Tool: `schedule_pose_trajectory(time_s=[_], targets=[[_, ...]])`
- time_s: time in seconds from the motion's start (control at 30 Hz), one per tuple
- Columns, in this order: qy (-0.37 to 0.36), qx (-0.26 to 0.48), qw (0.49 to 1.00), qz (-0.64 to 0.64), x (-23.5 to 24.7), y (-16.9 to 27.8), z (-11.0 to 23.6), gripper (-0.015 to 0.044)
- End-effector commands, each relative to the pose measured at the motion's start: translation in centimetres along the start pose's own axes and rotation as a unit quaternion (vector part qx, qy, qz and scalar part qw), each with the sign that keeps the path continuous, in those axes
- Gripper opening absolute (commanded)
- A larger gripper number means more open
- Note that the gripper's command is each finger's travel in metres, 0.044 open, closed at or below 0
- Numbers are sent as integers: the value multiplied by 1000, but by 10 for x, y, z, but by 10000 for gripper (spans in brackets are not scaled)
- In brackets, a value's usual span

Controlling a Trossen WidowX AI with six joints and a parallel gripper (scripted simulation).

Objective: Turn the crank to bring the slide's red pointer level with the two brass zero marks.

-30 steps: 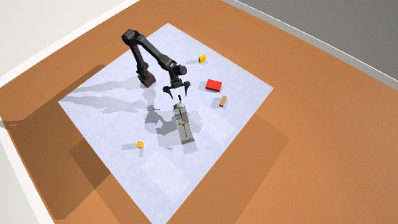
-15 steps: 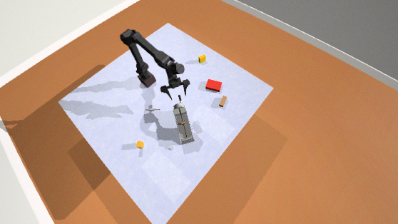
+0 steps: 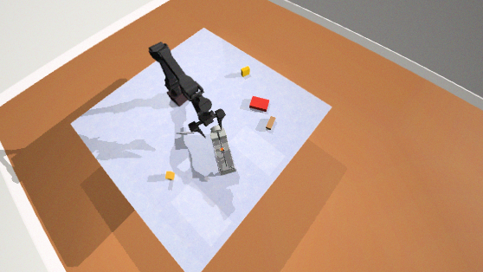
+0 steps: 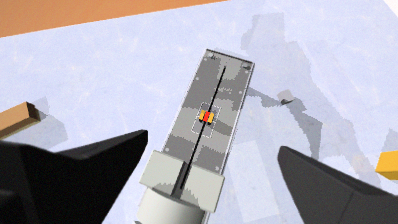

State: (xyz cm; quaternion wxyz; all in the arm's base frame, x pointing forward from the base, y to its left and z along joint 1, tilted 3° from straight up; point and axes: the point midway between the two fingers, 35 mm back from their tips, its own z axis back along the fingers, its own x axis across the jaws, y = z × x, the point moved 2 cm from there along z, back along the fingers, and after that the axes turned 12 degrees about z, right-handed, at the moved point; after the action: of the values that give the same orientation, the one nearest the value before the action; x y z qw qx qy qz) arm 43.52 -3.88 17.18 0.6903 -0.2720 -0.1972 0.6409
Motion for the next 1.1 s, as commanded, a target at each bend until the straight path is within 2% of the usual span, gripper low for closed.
schedule_pose_trajectory(time_s=[0.0, 0.1, 0.33, 1.07], targets=[[-17, 0, 1000, 19, -15, -6, -7, 440], [-17, 0, 1000, 20, -15, -4, -12, 440], [-17, 0, 1000, 20, -9, 26, -50, 440], [-17, 0, 1000, 20, -9, 27, -51, 440]])
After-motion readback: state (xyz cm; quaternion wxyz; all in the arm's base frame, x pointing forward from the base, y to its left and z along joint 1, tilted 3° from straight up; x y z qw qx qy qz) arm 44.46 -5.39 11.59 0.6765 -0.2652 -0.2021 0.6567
